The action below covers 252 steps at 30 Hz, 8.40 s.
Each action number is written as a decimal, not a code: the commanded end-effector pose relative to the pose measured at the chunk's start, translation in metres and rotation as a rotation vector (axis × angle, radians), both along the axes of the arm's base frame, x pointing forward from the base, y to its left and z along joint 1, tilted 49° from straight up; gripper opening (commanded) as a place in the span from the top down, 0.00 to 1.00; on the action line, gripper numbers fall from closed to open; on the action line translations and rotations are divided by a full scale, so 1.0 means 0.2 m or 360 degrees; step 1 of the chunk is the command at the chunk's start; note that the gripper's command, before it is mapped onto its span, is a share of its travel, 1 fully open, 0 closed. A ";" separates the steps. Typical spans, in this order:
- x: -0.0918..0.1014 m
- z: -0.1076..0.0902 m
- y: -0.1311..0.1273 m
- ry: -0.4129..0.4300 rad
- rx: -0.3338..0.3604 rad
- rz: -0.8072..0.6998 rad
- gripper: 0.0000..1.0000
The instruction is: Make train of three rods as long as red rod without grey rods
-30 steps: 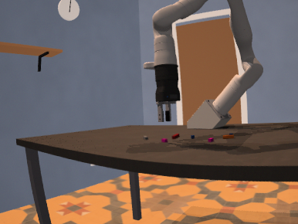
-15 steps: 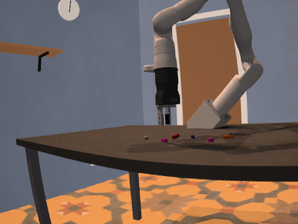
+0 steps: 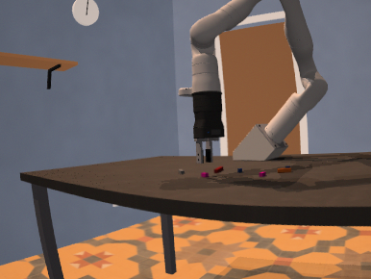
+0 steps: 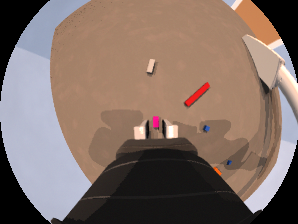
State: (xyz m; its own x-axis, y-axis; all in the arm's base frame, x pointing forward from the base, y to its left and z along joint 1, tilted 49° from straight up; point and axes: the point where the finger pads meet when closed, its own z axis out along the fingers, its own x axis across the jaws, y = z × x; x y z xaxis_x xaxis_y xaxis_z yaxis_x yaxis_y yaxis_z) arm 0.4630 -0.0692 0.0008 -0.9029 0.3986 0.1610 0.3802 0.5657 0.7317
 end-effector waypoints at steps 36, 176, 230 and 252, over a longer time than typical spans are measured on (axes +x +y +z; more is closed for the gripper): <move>0.02 -0.07 0.07 0.0004 0.0004 0.0004 0.46; 0.04 -0.13 0.13 0.0004 0.0004 0.0004 0.46; -0.02 0.07 -0.08 0.0004 0.0004 0.0004 0.76; -0.08 0.22 -0.21 0.0030 0.0012 -0.0019 0.76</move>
